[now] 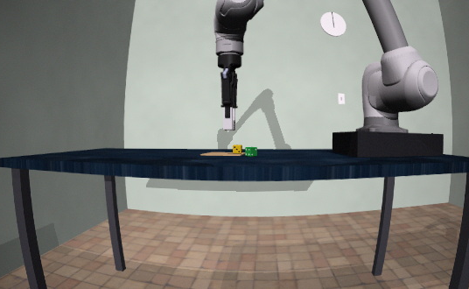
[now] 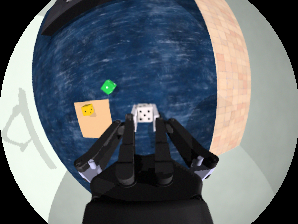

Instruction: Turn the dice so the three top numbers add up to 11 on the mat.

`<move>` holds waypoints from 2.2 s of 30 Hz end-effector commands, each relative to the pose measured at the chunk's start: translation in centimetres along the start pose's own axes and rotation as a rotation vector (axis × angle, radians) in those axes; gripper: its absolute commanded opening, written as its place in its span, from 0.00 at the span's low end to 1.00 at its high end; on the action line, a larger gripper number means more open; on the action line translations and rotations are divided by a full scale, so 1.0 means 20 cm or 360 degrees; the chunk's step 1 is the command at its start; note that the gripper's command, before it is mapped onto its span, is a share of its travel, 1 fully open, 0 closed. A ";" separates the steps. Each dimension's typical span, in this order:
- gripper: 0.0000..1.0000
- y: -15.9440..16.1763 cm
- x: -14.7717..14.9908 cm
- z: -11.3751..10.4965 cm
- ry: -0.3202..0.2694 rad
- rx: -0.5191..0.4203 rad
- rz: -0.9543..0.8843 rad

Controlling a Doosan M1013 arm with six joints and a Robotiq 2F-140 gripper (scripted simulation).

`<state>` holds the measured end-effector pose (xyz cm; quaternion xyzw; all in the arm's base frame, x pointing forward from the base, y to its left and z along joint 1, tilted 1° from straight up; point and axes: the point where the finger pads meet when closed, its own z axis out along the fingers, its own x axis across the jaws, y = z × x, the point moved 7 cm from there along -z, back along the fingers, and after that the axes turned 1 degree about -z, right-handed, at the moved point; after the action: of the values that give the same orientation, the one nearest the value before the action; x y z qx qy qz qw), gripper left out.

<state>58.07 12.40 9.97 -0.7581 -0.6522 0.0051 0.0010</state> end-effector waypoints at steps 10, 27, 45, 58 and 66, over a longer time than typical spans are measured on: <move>0.16 0.00 0.00 -0.08 0.0000 0.0001 0.0000; 0.16 0.26 -0.79 -0.10 0.0000 0.0001 -0.0085; 0.16 0.28 -0.91 -0.10 0.0000 0.0001 -0.0098; 0.16 0.28 -0.91 0.05 0.0000 0.0001 -0.0098; 0.16 0.28 -0.91 0.25 0.0000 0.0001 -0.0098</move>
<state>60.89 -6.44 6.64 -0.7377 -0.6751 0.0056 0.0016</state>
